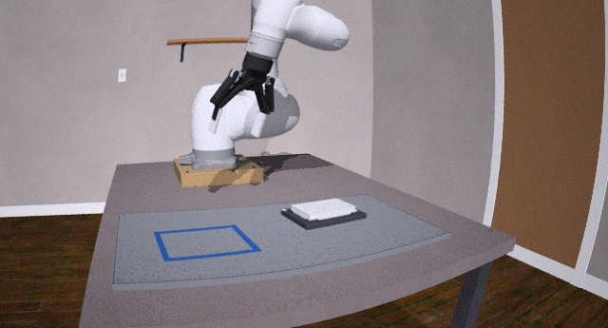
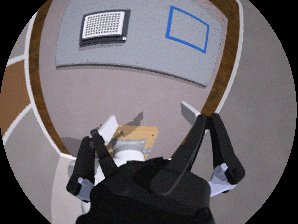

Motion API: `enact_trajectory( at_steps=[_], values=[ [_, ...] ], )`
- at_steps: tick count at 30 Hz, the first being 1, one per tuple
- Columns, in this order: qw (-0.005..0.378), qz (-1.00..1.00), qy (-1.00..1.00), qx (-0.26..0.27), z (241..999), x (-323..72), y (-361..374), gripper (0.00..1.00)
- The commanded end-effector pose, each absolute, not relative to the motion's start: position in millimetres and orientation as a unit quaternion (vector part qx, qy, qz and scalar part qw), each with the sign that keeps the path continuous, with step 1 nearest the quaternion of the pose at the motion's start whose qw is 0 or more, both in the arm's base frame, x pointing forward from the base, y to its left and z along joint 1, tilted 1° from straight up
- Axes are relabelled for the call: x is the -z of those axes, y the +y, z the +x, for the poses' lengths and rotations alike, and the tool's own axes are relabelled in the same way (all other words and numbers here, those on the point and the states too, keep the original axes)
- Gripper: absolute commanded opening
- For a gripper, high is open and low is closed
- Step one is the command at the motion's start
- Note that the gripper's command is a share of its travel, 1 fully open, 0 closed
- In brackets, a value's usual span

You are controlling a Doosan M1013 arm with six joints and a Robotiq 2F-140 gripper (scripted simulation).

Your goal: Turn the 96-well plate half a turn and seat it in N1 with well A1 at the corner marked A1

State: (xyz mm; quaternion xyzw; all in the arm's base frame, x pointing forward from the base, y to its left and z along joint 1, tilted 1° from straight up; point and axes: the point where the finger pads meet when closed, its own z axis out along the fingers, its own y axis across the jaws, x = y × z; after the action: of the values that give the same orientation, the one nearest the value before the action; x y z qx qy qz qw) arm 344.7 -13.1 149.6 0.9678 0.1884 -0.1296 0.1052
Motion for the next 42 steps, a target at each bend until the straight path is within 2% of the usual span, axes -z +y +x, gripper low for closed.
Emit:
enact_trajectory(
  at_steps=[1,21,42],
  values=[
    [0.092,0.96,0.231,0.125,358.1,-144.9,-4.8,1.0],
    [0.042,0.895,0.435,0.092,428.4,-119.5,42.8,1.0],
    [0.014,0.802,0.595,0.052,488.9,-95.1,88.0,1.0]
  ],
)
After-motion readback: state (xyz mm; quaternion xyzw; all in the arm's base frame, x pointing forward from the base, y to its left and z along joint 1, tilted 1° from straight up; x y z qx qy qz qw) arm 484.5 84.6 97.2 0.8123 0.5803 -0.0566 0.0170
